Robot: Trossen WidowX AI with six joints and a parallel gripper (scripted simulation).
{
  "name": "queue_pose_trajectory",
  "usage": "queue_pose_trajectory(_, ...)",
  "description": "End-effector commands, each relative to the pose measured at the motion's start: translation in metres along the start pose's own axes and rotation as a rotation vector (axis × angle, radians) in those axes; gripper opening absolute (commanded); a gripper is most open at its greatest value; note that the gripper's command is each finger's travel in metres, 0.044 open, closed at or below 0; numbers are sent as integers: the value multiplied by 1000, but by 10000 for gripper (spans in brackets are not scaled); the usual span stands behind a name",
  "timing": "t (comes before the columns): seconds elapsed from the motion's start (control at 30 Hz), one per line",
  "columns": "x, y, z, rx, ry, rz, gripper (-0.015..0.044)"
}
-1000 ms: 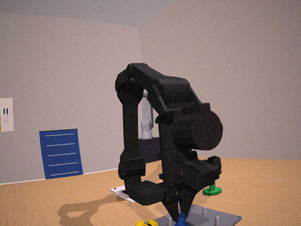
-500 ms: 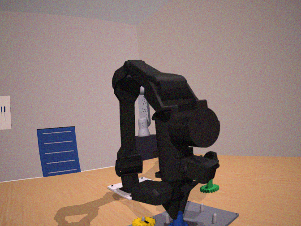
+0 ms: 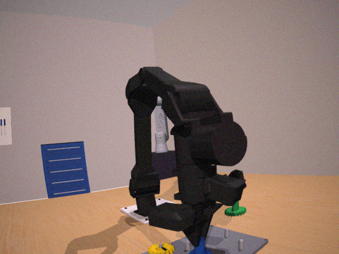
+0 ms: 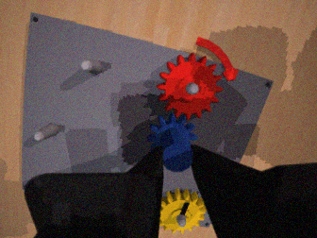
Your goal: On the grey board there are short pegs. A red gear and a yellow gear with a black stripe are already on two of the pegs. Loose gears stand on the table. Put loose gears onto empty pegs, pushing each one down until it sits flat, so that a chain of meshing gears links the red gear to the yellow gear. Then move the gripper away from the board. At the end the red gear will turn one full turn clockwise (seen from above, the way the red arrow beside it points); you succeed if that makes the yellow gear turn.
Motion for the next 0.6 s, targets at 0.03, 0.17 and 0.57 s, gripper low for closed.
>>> queue_pose_trajectory(0.03, 0, -2, 1, -2, -118, 0, 0)
queue_pose_trajectory(0.17, 0, -2, 1, -2, -231, 0, 0)
queue_pose_trajectory(0.57, -1, -4, 0, -2, -375, 0, 0)
Point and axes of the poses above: the point midway between the two fingers, 35 mm back from their tips, its own y axis back along the fingers, its own z axis across the jaws, x = y × z, the point moved 4 cm from there along y, back along the fingers, and after that the axes turned 15 degrees about y, right-handed, at the moved point
